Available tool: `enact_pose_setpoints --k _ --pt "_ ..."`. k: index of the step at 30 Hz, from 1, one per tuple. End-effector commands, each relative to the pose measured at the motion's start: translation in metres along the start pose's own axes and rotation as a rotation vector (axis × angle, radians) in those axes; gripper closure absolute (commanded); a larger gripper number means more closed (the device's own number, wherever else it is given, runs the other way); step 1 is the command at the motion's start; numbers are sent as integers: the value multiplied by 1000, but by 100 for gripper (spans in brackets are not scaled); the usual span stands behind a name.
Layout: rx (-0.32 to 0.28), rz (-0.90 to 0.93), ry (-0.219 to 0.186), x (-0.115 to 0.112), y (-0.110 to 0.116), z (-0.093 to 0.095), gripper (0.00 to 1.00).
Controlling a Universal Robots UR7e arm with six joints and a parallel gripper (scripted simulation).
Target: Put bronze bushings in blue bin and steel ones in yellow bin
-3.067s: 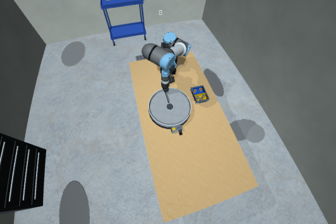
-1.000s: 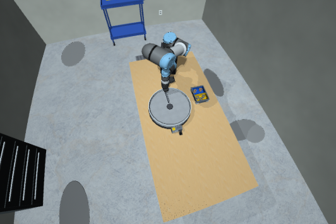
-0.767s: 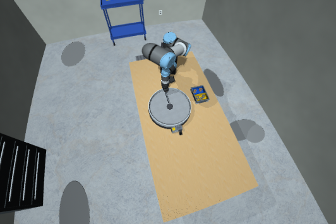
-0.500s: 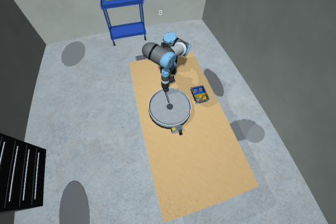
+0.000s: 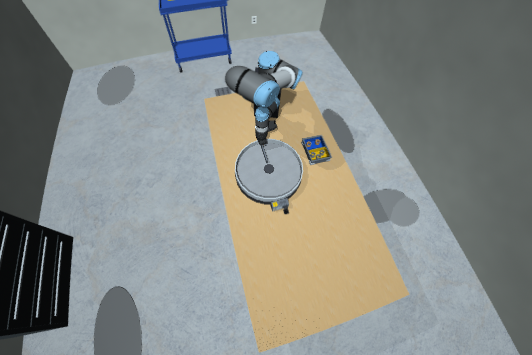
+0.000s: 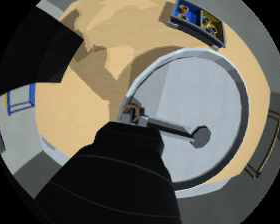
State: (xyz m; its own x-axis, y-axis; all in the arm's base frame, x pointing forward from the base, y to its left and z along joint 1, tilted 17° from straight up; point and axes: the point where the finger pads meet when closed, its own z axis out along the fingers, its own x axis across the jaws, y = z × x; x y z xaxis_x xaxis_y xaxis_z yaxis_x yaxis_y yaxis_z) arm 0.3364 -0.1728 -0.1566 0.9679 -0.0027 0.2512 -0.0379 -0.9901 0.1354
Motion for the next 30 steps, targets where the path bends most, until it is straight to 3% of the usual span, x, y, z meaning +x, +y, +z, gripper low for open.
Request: enact_pose_setpoints --k 1,30 --pt "-1 0 0 0 0 -2 100" --pt "-1 0 0 0 0 -11 100"
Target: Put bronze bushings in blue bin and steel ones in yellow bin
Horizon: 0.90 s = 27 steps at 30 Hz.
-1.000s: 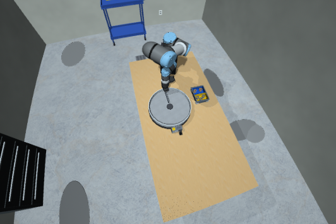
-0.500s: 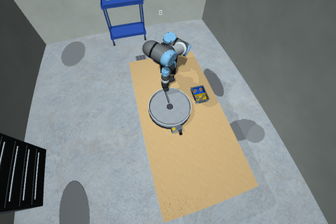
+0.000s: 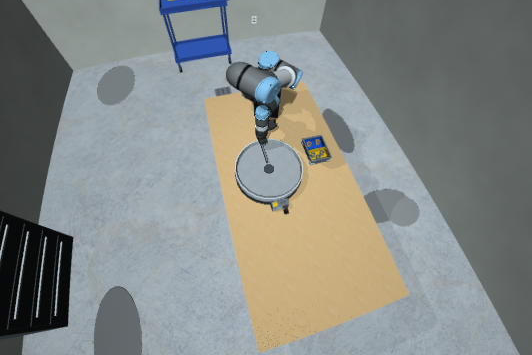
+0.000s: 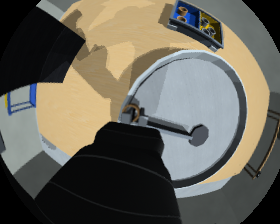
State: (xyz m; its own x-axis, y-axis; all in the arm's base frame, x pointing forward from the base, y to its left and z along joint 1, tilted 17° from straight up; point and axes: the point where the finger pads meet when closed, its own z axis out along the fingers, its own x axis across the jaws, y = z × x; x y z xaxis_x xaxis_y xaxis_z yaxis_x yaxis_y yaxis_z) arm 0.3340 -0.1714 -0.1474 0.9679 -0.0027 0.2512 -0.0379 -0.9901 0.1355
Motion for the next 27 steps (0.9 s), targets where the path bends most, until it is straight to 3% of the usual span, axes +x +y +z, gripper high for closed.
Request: enact_pose_setpoints --k 1,27 --pt "-1 0 0 0 0 -1 100" --pt "-1 0 1 0 0 -8 100"
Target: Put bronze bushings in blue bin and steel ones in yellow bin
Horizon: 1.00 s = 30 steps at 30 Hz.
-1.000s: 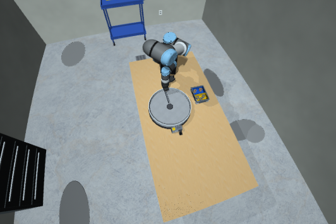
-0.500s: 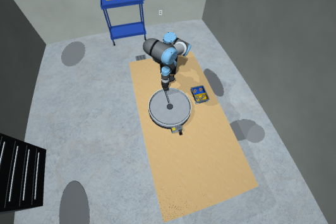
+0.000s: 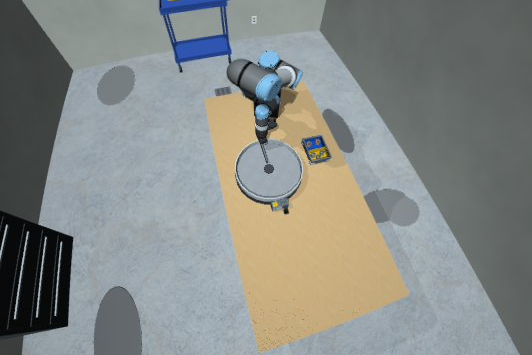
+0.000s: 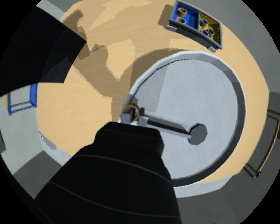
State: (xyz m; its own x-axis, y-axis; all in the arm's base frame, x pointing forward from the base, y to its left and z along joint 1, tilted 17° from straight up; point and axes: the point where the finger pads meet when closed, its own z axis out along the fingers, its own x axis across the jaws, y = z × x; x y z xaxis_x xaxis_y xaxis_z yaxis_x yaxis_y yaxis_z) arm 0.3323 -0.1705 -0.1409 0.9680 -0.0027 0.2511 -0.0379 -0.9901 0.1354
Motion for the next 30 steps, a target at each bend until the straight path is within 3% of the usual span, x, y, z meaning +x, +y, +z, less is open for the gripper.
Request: enact_pose_setpoints --k 1,25,30 --pt "-1 0 1 0 0 -1 100" --pt "-1 0 1 0 0 -6 100" --pt "-1 0 1 0 0 -34 100"
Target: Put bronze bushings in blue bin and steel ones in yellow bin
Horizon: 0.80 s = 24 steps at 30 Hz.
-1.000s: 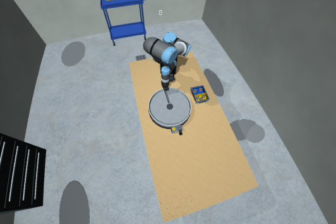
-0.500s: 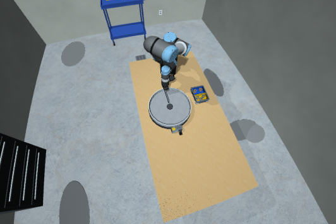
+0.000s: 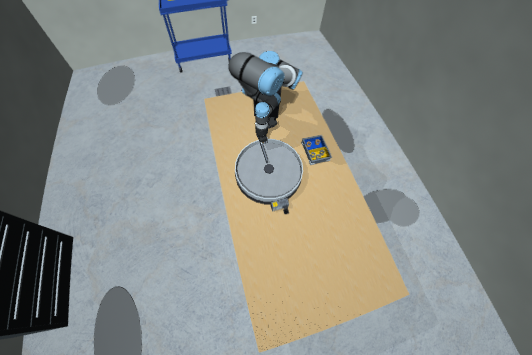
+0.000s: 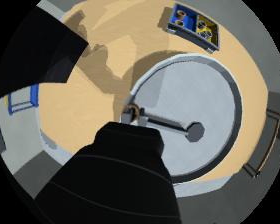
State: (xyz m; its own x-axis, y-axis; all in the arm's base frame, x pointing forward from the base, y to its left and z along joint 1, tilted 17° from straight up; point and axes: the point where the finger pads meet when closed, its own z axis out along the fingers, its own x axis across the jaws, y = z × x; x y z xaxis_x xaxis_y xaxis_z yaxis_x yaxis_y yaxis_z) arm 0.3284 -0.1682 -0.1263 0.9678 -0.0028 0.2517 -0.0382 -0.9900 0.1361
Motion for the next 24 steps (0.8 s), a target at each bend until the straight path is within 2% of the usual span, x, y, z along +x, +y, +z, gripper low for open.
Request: enact_pose_setpoints --k 1,3,8,20,24 --pt "0 0 0 0 0 -19 100" --pt "0 0 0 0 0 -19 100" --pt "0 0 0 0 0 -46 100" --pt "0 0 0 0 0 -46 100" --pt "-1 -184 1 16 -44 -46 100"
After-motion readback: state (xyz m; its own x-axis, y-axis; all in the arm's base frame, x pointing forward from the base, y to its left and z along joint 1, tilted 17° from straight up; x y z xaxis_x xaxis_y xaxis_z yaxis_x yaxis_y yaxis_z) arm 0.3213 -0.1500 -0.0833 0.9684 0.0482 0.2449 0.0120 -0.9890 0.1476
